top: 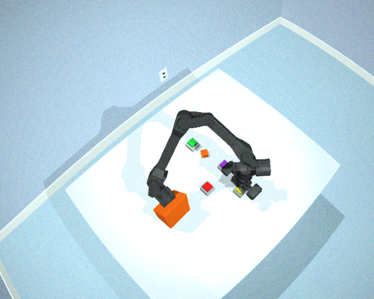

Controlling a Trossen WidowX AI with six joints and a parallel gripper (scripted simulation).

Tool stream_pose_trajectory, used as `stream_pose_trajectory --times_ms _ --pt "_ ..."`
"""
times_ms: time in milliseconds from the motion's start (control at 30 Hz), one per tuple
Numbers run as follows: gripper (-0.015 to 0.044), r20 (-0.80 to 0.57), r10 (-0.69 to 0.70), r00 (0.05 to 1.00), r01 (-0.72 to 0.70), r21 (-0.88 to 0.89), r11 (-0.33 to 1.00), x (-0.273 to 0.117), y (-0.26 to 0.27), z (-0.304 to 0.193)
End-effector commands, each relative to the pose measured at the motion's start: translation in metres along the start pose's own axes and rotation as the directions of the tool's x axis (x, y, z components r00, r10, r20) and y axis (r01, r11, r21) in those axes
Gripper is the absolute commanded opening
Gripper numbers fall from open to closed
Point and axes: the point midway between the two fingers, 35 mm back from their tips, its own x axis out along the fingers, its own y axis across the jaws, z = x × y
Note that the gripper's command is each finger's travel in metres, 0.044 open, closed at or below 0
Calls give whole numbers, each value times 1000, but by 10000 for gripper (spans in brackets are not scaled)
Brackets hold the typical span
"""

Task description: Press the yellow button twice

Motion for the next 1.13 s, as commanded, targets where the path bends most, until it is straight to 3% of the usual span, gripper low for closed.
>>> stream_pose_trajectory --times_ms 0,33,133,333,533,833,1100 --pt "20 8 -12 1000 12 -11 1000 -13 -1 4" --pt "20 8 -12 1000 12 -11 1000 -13 -1 4" --pt "99 9 -22 1000 22 -8 1000 -22 20 14" --pt "256 15 -47 999 47 0 999 -48 115 39" --pt "400 19 -44 999 44 0 999 -62 216 32" --pt "400 4 3 1000 -3 -7 1000 -72 343 -29" --pt "400 3 5 1000 -5 -7 1000 -72 347 -33"
